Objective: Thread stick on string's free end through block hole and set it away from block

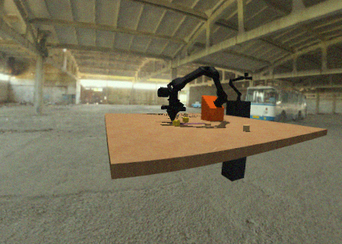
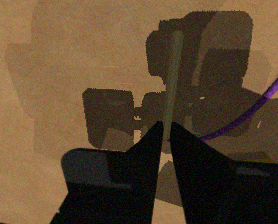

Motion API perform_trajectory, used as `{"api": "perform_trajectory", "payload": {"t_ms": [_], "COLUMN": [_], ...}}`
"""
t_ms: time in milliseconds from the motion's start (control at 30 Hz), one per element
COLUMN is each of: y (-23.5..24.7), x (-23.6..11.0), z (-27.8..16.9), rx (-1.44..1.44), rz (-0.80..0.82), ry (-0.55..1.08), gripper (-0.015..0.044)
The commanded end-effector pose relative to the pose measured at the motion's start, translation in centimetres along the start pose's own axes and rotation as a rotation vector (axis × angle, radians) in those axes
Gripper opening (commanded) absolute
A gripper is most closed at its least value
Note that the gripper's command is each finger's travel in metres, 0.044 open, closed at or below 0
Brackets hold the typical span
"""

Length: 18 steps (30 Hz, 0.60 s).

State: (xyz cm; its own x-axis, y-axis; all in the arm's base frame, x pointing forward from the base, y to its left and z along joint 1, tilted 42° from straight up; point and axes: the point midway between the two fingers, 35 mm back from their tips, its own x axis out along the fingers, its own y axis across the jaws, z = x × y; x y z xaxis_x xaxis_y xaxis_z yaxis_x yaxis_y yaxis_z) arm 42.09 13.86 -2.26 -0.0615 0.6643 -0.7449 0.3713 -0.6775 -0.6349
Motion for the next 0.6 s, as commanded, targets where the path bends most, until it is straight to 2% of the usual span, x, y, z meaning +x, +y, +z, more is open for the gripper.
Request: {"api": "perform_trajectory", "payload": {"t_ms": [0,567], "y": [0.0,0.0], "x": [-0.2,-0.1], "z": [0.5,2.7], "rx": [-0.003,-0.002], "rz": [-0.001,-0.001], "ry": [0.003,0.002], "gripper": [0.0000,0.0000]}}
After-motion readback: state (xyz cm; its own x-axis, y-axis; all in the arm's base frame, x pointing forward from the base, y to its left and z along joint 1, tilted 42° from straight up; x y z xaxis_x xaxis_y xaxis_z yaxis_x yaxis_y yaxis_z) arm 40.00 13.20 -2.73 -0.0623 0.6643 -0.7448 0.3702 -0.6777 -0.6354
